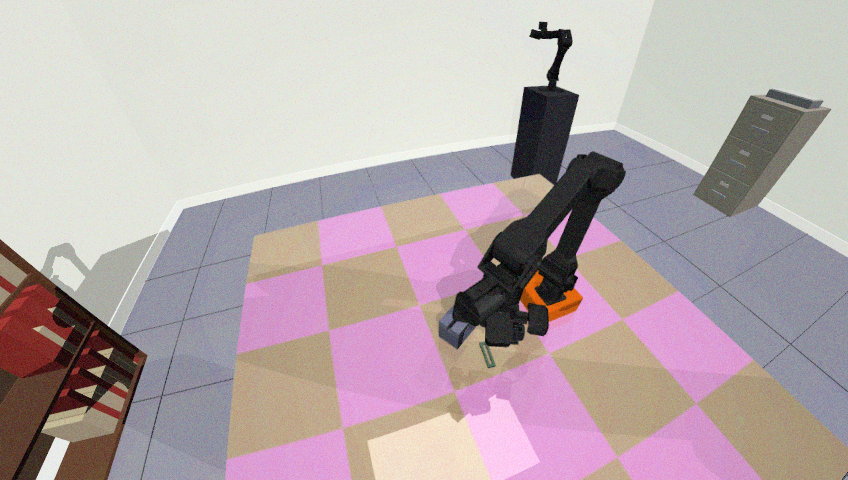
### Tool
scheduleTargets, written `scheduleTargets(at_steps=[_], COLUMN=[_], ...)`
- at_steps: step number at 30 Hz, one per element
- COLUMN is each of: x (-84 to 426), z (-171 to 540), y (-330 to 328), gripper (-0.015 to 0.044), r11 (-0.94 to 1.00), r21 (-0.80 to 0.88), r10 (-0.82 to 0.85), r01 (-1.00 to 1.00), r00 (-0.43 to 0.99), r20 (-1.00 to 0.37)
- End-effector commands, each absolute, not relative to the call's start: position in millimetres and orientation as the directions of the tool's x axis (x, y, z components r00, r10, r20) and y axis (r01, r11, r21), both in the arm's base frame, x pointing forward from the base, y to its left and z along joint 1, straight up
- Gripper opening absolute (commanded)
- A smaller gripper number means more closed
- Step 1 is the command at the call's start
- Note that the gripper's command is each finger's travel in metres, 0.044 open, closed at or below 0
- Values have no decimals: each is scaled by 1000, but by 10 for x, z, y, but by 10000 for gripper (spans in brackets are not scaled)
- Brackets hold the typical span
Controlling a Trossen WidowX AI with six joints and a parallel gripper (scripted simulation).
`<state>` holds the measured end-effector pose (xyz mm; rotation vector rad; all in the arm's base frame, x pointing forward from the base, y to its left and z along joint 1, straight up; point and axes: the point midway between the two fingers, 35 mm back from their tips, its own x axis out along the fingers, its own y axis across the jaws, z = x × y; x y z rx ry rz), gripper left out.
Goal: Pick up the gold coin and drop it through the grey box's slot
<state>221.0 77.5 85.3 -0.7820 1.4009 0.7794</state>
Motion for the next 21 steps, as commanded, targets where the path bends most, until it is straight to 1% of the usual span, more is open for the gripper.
scheduleTargets(at_steps=[1,11,21], x=[2203,2194,2247], z=[855,856,859], y=[777,790,726], gripper=[0,0,0], r11=[643,847,850], r21=[-13,-6,-7], r10=[6,6,5], r01=[-766,-531,-526], r00=[22,21,22], r20=[-1000,-1000,-1000])
